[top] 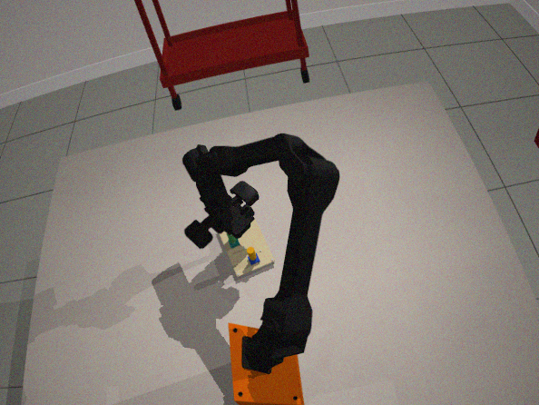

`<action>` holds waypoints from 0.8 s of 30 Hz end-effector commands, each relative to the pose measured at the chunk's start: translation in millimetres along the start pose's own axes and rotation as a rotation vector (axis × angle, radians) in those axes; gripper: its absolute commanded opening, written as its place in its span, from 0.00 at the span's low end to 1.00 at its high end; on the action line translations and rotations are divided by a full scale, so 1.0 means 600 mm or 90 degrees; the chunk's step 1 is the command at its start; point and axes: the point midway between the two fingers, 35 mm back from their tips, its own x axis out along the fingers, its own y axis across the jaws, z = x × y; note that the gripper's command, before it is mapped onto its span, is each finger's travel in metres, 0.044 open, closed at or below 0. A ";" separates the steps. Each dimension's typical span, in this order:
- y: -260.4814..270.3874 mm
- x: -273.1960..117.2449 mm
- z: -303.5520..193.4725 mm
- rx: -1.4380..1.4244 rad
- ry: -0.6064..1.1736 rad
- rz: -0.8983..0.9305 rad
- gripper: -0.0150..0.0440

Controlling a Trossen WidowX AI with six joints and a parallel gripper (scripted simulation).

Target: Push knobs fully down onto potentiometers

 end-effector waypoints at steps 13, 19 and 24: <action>0.003 0.013 0.000 0.007 -0.003 0.001 0.25; 0.003 0.006 0.000 0.007 -0.003 0.001 0.25; 0.003 -0.007 -0.001 0.007 -0.003 0.001 0.25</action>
